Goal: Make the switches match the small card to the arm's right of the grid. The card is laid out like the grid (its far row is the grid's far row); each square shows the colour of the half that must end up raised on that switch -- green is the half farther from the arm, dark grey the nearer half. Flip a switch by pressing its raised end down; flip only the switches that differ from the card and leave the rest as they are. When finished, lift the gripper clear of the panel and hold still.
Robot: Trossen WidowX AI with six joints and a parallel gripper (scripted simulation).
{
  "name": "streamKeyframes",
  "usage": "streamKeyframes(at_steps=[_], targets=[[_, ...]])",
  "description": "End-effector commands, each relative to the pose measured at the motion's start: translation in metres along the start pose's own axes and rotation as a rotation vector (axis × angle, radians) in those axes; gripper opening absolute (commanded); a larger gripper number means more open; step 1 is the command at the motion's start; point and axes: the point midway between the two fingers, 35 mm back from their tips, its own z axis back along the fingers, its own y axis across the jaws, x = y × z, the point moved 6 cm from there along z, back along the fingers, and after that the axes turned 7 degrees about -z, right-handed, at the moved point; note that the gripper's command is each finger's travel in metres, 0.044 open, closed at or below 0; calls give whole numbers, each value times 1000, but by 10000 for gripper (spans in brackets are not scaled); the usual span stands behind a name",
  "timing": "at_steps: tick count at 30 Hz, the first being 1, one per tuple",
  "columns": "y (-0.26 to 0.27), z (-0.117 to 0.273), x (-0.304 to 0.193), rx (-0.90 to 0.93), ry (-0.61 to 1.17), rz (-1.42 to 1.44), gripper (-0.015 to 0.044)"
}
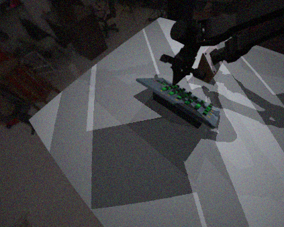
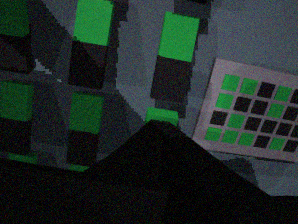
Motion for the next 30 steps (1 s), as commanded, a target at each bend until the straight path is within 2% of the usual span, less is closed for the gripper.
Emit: streamKeyframes(at_steps=[1,30], targets=[[0,0,0,-5,1,-4,0],[0,-3,0,-5,1,-4,0]])
